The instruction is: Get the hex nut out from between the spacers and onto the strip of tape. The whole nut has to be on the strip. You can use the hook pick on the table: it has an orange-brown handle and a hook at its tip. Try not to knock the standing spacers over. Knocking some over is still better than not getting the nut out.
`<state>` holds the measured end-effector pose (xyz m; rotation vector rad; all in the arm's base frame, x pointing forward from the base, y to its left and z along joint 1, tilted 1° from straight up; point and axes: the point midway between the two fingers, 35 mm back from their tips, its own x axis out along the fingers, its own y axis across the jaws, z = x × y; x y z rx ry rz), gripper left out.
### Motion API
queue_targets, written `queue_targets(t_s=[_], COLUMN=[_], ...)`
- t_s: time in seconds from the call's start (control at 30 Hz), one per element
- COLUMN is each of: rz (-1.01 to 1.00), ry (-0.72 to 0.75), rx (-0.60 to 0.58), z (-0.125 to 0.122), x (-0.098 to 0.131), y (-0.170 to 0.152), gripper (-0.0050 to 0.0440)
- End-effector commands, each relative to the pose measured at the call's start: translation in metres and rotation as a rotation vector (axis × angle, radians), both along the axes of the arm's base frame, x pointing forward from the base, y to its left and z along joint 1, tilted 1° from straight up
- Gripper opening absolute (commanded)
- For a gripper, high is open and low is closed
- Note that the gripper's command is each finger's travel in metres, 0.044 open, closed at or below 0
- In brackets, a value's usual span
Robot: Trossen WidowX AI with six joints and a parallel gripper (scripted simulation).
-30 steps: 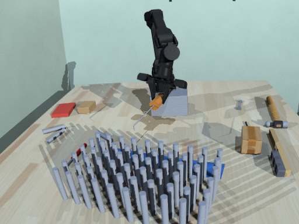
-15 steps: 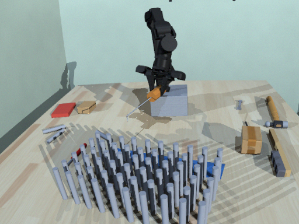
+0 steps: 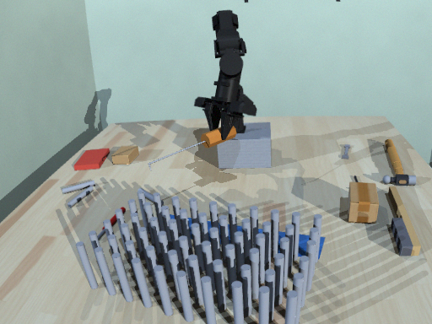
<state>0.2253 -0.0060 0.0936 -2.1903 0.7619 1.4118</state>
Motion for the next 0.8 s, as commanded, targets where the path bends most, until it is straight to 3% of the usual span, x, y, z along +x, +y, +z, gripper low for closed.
queue_targets(t_s=[0.0, 0.77], rz=[-0.149, -0.823], ry=[-0.063, -0.189], rx=[0.057, 0.301], z=[0.013, 0.019], x=[0.011, 0.022], y=[-0.007, -0.045], gripper=[-0.0050, -0.0050])
